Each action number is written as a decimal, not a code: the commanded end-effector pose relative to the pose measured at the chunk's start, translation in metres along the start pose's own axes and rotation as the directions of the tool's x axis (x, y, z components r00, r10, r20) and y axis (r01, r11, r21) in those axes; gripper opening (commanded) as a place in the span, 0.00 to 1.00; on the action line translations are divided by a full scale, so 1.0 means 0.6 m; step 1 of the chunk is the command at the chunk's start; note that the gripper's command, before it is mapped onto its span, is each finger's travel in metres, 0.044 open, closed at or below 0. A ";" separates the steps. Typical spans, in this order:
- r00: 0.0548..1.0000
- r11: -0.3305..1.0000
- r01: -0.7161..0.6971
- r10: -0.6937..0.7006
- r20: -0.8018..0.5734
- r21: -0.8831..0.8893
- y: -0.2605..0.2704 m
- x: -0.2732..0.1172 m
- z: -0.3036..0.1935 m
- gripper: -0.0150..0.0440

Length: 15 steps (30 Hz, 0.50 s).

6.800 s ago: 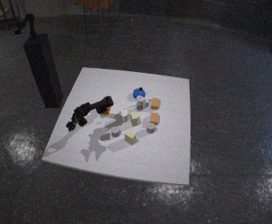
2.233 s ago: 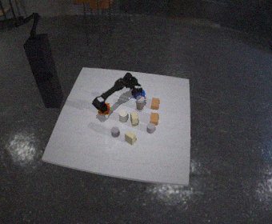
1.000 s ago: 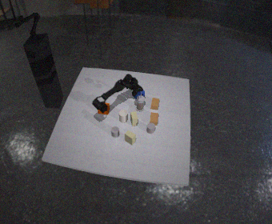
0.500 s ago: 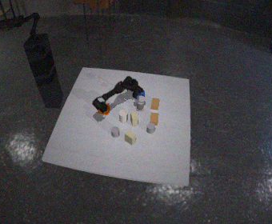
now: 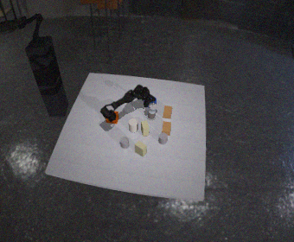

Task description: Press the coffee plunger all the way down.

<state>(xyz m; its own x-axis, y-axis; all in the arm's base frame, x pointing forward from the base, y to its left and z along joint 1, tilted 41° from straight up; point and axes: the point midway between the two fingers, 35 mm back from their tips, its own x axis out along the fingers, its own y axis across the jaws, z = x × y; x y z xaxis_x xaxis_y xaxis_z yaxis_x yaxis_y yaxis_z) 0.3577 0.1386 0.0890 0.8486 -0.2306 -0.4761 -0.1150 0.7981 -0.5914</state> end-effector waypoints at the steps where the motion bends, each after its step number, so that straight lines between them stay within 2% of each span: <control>1: 0.997 0.999 0.009 -0.012 -0.079 -0.048 0.000 0.022 -0.058 0.47; 15: 0.997 0.999 0.011 -0.014 -0.076 -0.049 -0.005 0.043 -0.076 0.47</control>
<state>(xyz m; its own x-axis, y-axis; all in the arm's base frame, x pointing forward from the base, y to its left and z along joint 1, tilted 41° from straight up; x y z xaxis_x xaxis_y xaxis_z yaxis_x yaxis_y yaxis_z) 0.3625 0.1258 0.0736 0.8521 -0.2242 -0.4729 -0.1160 0.8002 -0.5884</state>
